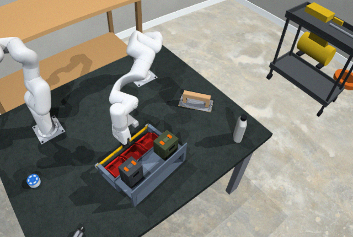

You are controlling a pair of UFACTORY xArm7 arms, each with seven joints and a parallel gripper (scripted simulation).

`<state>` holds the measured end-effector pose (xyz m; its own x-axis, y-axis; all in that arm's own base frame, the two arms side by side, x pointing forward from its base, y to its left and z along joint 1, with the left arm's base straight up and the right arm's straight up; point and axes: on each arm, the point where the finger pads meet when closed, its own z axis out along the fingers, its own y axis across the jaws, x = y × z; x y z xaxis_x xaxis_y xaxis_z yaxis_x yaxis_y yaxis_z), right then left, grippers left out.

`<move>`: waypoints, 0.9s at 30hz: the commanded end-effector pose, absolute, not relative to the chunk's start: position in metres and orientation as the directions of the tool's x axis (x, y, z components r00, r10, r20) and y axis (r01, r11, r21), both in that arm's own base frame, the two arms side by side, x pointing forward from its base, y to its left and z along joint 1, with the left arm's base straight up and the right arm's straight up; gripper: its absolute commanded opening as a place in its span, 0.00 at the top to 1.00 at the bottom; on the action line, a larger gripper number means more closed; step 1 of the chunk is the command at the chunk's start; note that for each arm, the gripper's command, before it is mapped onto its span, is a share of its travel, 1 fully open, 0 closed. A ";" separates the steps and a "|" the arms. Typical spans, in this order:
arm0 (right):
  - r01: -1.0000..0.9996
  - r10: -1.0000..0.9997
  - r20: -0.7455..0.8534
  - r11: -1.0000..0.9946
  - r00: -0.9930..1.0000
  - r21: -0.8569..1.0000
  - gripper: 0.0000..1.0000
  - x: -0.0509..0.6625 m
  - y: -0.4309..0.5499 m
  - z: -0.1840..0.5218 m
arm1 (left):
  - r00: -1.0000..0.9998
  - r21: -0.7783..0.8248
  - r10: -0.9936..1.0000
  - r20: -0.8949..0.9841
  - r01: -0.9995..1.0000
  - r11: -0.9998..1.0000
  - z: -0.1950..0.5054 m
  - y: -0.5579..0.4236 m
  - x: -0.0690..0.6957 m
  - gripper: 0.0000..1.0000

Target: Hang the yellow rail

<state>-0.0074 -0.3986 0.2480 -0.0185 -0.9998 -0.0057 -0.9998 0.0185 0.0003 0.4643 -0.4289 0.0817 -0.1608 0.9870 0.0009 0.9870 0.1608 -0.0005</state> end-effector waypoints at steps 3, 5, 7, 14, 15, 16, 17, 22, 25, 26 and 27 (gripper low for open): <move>-1.000 -1.000 0.000 0.019 -0.019 0.000 0.00 -0.007 -0.400 0.250 | -0.161 0.004 0.987 -0.005 0.987 0.161 0.084 -0.431 0.466 1.00; -1.000 -1.000 0.000 0.019 -0.019 0.000 0.00 -0.007 -0.400 0.250 | -0.161 0.004 0.987 -0.005 0.987 0.161 0.084 -0.431 0.466 1.00; -1.000 -1.000 0.000 0.019 -0.019 0.000 0.00 -0.007 -0.400 0.250 | -0.161 0.004 0.987 -0.005 0.987 0.161 0.084 -0.431 0.466 1.00; -1.000 -1.000 0.000 0.019 -0.019 0.000 0.00 -0.007 -0.400 0.250 | -0.161 0.004 0.987 -0.005 0.987 0.161 0.083 -0.431 0.466 1.00; -1.000 -1.000 0.000 0.019 -0.019 0.000 0.00 -0.007 -0.400 0.250 | -0.161 0.004 0.987 -0.005 0.987 0.161 0.083 -0.431 0.466 1.00; -1.000 -1.000 0.000 0.019 -0.019 0.000 0.00 -0.007 -0.400 0.250 | -0.161 0.004 0.987 -0.005 0.987 0.161 0.083 -0.431 0.466 1.00; -1.000 -1.000 0.000 0.019 -0.019 0.000 0.00 -0.007 -0.400 0.250 | -0.161 0.004 0.987 -0.005 0.987 0.161 0.083 -0.431 0.466 1.00; -1.000 -1.000 0.000 0.019 -0.019 0.000 0.00 -0.007 -0.400 0.250 | -0.161 0.004 0.987 -0.005 0.987 0.161 0.083 -0.431 0.466 1.00; -1.000 -1.000 0.000 0.019 -0.019 0.000 0.00 -0.007 -0.400 0.250 | -0.161 0.004 0.987 -0.005 0.987 0.161 0.082 -0.431 0.466 1.00; -1.000 -1.000 0.000 0.019 -0.019 0.000 0.00 -0.007 -0.400 0.250 | -0.161 0.004 0.987 -0.005 0.987 0.161 0.082 -0.431 0.466 1.00; -1.000 -1.000 0.000 0.019 -0.019 0.000 0.00 -0.007 -0.400 0.250 | -0.161 0.004 0.987 -0.005 0.987 0.161 0.082 -0.431 0.466 1.00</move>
<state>-0.0074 -0.3986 0.2480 -0.0185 -0.9998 -0.0057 -0.9998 0.0185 0.0003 0.4643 -0.4289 0.0791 -0.1608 0.9870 0.0009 0.9870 0.1608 -0.0005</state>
